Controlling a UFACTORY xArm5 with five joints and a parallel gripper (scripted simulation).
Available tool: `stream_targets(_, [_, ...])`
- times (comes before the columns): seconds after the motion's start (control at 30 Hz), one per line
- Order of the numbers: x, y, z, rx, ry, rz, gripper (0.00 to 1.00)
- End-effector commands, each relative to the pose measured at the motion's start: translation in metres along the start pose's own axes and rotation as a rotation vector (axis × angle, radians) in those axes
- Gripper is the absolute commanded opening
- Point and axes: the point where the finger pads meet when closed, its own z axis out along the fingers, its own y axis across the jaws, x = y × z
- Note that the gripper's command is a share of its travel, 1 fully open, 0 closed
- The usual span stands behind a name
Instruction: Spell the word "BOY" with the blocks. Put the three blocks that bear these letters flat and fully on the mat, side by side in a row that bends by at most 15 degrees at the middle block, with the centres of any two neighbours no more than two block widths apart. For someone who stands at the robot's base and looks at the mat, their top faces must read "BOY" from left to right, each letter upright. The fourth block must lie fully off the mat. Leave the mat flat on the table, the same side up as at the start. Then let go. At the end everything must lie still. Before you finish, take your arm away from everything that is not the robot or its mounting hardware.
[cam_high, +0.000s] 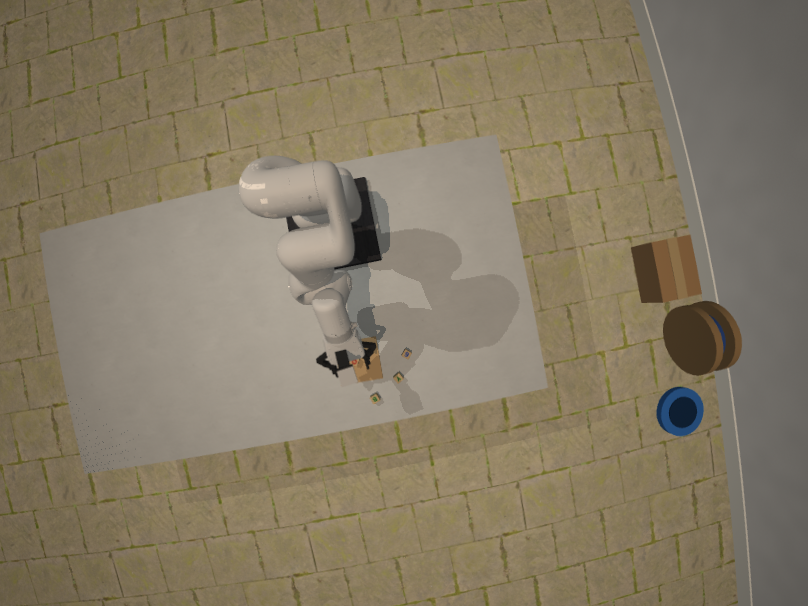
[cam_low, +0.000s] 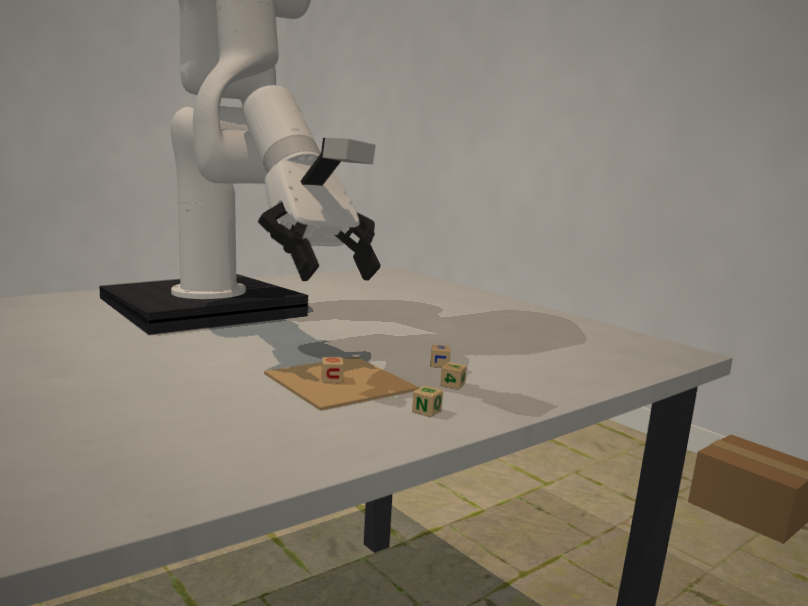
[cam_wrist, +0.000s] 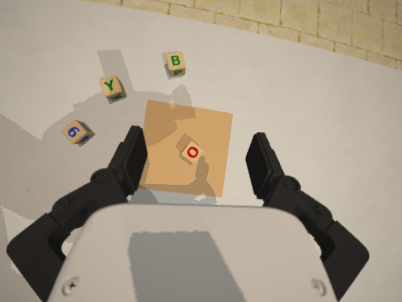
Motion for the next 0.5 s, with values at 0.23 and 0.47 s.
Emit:
stream_targets(0.23, [0.0002,0.0,-0.0037,-0.001,0.017,0.092,1.0])
stream_targets(0.47, [0.0001,0.0,-0.0042,-0.001,0.019,0.102,1.0])
